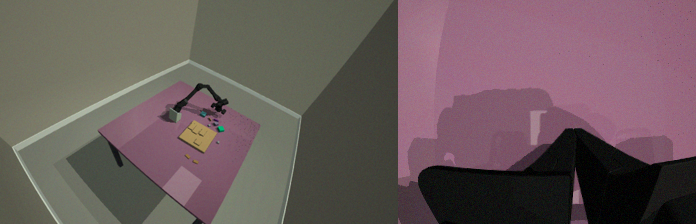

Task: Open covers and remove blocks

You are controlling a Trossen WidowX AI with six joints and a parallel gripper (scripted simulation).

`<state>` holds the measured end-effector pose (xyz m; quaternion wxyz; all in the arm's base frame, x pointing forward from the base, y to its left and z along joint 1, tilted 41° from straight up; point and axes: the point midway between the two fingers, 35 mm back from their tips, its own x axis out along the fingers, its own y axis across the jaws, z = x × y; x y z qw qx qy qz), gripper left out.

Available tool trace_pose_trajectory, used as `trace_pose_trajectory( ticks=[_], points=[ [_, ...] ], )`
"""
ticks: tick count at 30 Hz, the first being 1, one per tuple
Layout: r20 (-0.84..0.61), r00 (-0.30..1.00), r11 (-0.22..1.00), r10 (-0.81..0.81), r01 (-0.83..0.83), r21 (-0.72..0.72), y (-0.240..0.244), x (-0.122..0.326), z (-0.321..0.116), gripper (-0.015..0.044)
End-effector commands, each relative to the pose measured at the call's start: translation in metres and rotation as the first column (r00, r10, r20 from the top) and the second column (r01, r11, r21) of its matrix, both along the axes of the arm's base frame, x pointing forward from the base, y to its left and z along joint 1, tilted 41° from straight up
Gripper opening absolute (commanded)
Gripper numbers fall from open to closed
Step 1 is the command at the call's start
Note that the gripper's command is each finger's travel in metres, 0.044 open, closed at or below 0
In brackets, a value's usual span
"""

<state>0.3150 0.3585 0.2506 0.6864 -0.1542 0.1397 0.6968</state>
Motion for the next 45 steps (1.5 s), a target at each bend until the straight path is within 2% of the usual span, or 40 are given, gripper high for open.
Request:
trace_pose_trajectory(
  ticks=[1,27,45],
  points=[
    [-0.023,0.999,0.999,-0.039,0.038,-0.034,-0.012,0.015,-0.017,0.0],
    [-0.17,0.937,0.94,-0.304,0.266,-0.214,-0.11,0.087,-0.098,0.0],
    [-0.295,0.821,0.857,-0.489,0.389,-0.338,-0.192,0.113,-0.154,0.0]
  ],
)
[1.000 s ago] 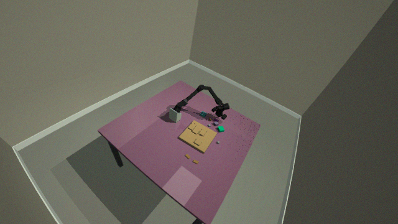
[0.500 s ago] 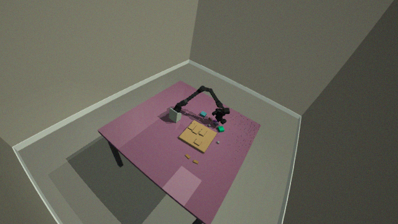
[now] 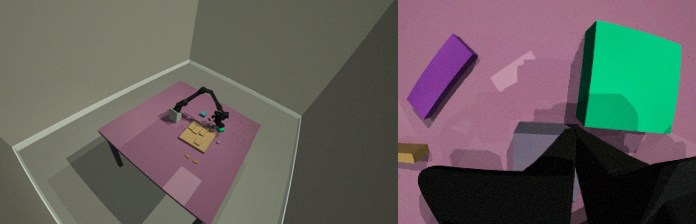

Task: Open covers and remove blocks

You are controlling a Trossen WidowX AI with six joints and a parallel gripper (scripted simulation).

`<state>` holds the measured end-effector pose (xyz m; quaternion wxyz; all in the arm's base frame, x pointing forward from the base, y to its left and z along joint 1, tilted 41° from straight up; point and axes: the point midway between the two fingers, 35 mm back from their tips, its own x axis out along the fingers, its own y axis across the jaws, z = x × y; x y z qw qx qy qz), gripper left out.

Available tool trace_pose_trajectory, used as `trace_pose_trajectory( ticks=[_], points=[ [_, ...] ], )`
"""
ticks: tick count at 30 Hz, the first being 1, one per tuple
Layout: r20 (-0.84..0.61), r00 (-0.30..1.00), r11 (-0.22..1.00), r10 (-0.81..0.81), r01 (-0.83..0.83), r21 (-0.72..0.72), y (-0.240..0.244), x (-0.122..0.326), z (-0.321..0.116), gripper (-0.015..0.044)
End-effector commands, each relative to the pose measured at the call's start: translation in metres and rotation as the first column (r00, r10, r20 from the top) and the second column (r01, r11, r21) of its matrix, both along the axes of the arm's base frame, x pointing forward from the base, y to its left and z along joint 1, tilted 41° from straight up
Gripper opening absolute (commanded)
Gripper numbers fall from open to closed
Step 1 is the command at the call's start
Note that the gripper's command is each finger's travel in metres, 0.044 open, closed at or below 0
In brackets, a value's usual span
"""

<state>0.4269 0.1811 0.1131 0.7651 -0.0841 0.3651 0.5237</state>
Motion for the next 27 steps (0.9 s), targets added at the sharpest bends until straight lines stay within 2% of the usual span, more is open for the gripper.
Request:
trace_pose_trajectory(
  ticks=[1,27],
  points=[
    [-0.059,0.997,0.999,-0.044,0.042,-0.024,-0.02,0.002,-0.02,0.0],
    [-0.339,0.879,0.942,-0.335,0.311,-0.124,-0.143,-0.005,-0.098,0.0]
  ],
)
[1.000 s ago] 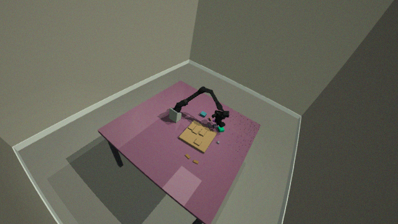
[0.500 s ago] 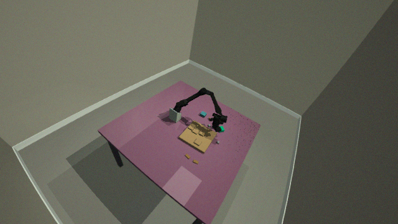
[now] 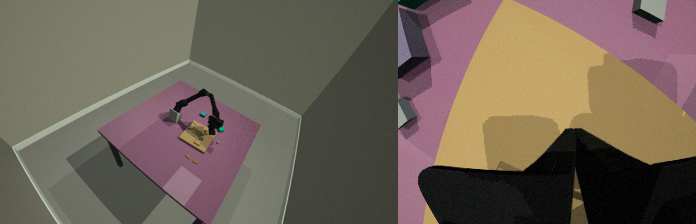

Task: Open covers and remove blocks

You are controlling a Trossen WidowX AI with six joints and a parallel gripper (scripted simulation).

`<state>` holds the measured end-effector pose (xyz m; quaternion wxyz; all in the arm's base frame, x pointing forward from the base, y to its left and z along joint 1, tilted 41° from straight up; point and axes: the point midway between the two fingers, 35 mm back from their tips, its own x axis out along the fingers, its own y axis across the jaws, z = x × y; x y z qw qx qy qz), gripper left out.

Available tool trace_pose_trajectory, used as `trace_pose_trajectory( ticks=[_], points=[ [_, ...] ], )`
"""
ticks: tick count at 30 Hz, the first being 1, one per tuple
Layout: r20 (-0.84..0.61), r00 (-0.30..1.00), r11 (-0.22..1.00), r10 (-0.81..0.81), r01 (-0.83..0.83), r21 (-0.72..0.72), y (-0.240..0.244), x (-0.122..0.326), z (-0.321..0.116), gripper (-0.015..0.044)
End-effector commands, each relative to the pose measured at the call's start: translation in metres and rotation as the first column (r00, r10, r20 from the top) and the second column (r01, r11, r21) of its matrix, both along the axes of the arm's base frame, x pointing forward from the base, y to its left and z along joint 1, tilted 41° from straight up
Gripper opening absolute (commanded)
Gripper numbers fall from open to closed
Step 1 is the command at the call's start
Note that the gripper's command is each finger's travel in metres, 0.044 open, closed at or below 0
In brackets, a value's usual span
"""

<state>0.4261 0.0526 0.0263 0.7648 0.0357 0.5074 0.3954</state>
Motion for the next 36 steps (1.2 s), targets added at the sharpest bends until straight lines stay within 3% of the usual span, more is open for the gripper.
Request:
trace_pose_trajectory(
  ticks=[1,28,36],
  points=[
    [-0.053,0.998,0.999,-0.037,0.037,-0.007,-0.02,-0.006,-0.014,0.0],
    [-0.381,0.885,0.96,-0.266,0.28,-0.019,-0.135,-0.073,-0.081,0.0],
    [-0.428,0.856,0.948,-0.292,0.317,-0.013,-0.147,-0.085,-0.089,0.0]
  ],
)
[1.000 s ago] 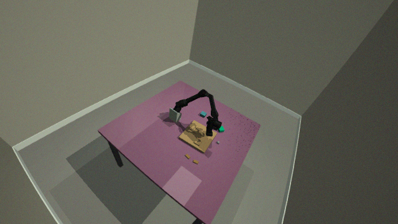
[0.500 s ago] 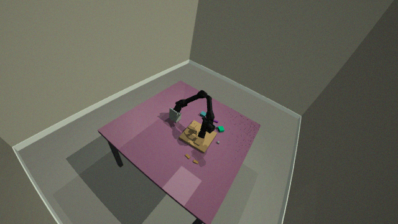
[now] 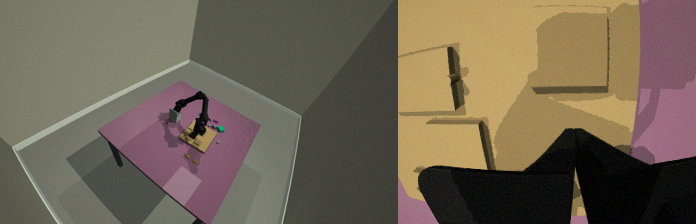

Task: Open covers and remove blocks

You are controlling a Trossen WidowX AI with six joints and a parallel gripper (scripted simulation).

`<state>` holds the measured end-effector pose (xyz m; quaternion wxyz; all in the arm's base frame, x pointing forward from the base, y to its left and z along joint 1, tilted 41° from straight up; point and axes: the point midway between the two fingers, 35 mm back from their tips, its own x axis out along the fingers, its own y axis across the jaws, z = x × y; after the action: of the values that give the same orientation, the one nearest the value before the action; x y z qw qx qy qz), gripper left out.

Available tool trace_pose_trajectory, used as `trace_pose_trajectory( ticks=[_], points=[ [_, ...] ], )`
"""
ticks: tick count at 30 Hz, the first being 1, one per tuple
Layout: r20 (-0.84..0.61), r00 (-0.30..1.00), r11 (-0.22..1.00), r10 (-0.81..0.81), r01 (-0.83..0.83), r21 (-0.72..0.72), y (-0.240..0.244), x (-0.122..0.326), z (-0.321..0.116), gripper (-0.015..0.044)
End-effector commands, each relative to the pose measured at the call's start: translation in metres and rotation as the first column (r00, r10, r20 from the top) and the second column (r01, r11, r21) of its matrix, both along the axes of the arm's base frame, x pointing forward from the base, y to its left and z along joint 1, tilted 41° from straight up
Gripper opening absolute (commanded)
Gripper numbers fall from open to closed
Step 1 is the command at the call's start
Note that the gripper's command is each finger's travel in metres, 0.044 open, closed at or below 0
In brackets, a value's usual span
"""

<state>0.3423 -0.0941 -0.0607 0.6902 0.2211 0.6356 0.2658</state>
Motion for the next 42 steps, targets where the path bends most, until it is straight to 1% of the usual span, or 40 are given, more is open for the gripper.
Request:
trace_pose_trajectory(
  ticks=[1,19,42],
  points=[
    [-0.007,1.0,1.0,0.002,-0.002,0.003,-0.001,-0.001,-0.002,0.0],
    [-0.007,1.0,1.0,0.002,-0.002,0.003,0.0,-0.001,-0.002,0.0],
    [-0.006,1.0,1.0,0.001,-0.001,0.003,0.014,0.001,-0.02,0.0]
  ],
)
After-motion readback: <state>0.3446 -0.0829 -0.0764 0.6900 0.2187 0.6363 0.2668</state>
